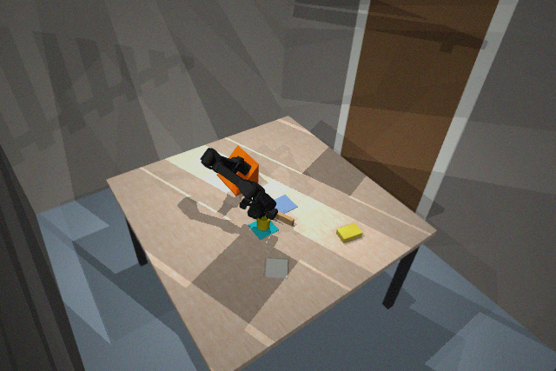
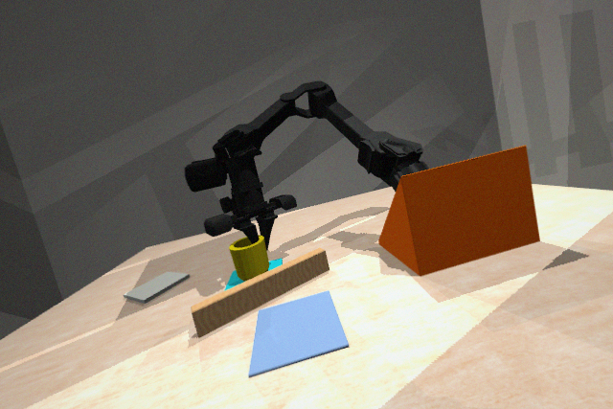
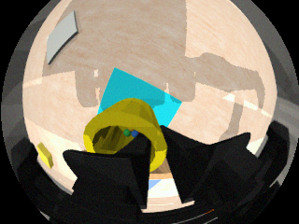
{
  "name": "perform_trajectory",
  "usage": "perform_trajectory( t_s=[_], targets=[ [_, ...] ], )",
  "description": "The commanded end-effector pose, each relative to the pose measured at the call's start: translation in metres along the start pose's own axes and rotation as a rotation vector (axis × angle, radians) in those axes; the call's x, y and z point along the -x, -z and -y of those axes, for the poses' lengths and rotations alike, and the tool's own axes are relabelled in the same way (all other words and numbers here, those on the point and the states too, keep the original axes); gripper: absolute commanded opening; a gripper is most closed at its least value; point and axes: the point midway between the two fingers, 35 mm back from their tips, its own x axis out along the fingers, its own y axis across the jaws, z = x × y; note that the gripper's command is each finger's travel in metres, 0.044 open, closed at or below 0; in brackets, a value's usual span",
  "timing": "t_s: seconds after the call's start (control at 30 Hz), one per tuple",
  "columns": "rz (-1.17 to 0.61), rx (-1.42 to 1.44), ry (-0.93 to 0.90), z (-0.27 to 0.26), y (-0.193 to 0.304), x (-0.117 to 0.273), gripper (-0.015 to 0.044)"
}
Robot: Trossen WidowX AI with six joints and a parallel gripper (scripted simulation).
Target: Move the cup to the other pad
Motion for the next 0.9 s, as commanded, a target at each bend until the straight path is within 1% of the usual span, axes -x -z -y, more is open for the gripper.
perform_trajectory(
  t_s=[0.0,0.23,0.4,0.43,0.87],
  targets=[
    [0.0,-0.002,0.0,0.0001,-0.0002,0.0002,0.0],
    [0.0,-0.002,0.0,0.0001,-0.0002,0.0002,0.0],
    [0.0,-0.002,0.0,0.0001,-0.0002,0.0002,0.0131],
    [0.0,-0.002,0.0,0.0001,-0.0002,0.0002,0.0146],
    [-0.001,-0.001,0.0,-0.0005,-0.0001,0.0066,0.0146]
  ],
)
